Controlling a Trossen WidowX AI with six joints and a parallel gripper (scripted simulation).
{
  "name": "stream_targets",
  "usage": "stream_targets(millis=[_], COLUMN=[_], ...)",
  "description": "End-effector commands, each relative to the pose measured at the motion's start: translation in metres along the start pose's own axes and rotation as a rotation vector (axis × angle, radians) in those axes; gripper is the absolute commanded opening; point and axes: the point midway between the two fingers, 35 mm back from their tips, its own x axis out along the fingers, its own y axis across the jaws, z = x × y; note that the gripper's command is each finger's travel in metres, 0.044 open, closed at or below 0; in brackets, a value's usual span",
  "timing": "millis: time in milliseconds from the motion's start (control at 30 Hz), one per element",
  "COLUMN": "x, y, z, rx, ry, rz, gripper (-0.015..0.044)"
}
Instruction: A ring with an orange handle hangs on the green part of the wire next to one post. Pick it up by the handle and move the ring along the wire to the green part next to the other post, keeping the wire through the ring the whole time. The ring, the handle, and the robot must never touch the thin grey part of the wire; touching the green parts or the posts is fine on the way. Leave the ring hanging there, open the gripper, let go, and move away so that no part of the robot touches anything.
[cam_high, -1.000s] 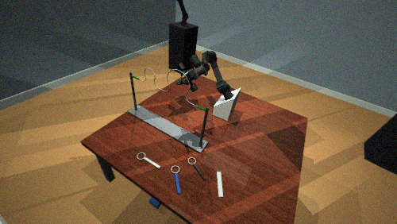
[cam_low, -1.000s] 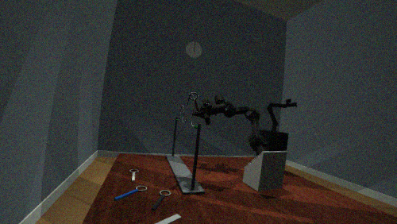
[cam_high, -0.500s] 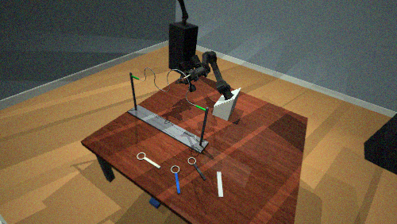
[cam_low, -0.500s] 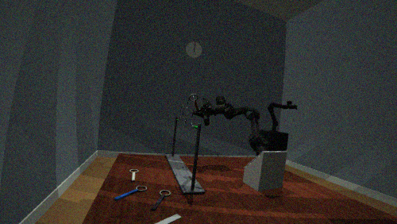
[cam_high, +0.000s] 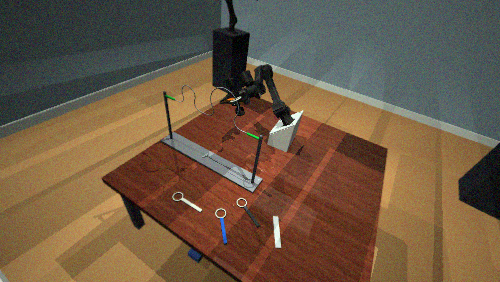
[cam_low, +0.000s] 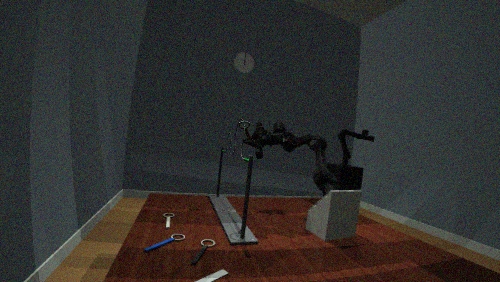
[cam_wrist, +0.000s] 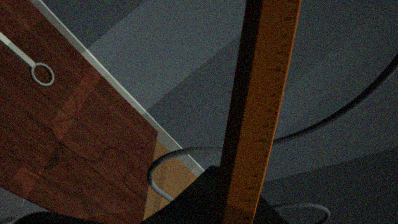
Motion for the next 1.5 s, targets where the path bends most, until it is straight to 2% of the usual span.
stream_targets(millis=[0,1467], x=[0.0,0.0], y=[0.001,-0.017], z=[0.002,0.006], rx=[-0.053,-0.501], ry=[-0.012,-0.07], rz=[-0.022,-0.267], gripper=[-0.015,-0.015])
